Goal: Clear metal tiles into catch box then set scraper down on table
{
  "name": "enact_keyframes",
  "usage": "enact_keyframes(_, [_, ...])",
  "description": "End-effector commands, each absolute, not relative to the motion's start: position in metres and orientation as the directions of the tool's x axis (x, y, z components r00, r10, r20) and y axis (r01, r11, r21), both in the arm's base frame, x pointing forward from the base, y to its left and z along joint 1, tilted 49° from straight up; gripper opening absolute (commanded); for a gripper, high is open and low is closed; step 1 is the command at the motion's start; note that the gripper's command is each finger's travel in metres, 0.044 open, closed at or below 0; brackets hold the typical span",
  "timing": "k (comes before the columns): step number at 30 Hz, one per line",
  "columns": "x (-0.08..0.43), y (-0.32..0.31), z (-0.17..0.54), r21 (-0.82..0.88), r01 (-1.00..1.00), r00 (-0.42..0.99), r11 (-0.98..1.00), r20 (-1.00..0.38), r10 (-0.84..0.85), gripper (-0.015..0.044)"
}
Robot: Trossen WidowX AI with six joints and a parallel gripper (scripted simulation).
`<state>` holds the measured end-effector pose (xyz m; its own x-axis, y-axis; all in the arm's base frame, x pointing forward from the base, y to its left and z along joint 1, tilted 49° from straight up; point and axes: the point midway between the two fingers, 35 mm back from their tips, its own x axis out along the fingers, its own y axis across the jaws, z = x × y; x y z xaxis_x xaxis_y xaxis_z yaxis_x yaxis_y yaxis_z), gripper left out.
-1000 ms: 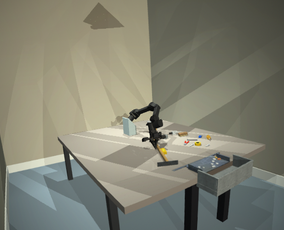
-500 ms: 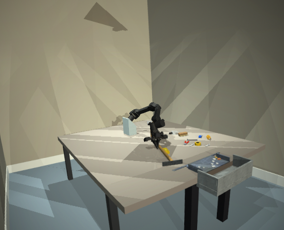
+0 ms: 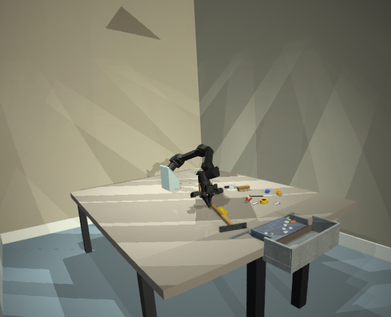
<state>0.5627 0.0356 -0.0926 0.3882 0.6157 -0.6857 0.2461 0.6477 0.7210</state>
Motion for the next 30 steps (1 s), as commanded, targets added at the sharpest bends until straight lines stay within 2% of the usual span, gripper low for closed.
enact_keyframes(1, [0.566,0.019,-0.078,0.724,0.238,0.400,0.648,-0.681,0.613,0.0000])
enact_keyframes(19, [0.562,-0.032,-0.031,0.723,0.238,0.402,0.648,-0.681,0.612,0.0000])
enact_keyframes(30, [0.560,-0.052,-0.027,0.726,0.215,0.402,0.654,-0.676,0.618,0.0000])
